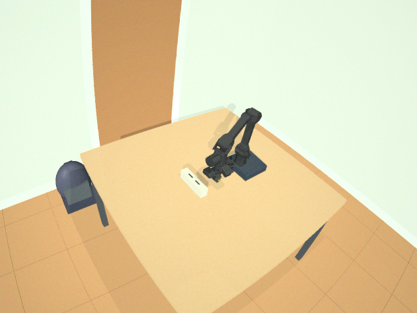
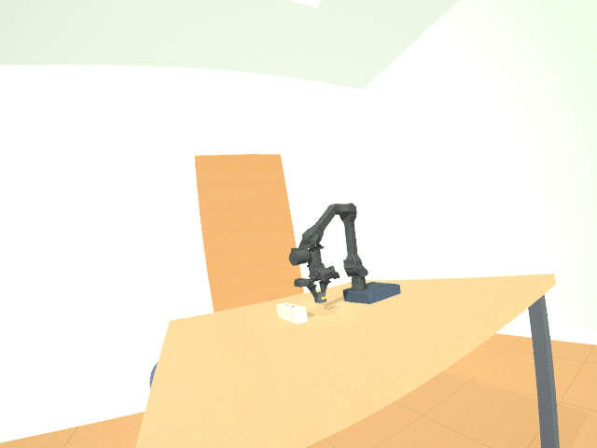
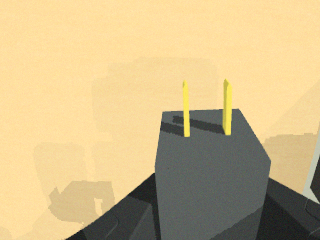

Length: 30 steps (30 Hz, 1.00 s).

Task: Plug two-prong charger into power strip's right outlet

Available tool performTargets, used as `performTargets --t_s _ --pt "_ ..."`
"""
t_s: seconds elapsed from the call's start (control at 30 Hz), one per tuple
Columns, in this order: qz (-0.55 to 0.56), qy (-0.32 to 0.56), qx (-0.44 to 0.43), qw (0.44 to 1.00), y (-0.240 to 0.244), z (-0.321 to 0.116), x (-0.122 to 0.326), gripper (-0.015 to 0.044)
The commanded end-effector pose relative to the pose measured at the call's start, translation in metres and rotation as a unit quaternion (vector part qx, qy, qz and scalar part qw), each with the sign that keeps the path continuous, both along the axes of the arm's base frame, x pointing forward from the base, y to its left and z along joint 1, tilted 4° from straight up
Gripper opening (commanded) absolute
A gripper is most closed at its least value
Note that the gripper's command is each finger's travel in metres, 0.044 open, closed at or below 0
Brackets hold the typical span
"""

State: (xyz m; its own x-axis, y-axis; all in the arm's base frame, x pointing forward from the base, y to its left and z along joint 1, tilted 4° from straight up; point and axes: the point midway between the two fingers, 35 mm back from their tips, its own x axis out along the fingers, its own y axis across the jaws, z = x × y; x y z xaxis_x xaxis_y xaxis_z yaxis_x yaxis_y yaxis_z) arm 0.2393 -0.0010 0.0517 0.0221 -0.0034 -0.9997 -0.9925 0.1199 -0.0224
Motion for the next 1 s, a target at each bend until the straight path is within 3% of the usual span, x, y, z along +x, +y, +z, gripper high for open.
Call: performTargets --t_s 0.0,0.97 --pt "-0.041 0.000 0.001 0.999 -0.005 -0.002 0.001 0.0000" --pt "-0.331 0.016 0.012 0.944 -0.041 -0.021 -0.006 0.0000"
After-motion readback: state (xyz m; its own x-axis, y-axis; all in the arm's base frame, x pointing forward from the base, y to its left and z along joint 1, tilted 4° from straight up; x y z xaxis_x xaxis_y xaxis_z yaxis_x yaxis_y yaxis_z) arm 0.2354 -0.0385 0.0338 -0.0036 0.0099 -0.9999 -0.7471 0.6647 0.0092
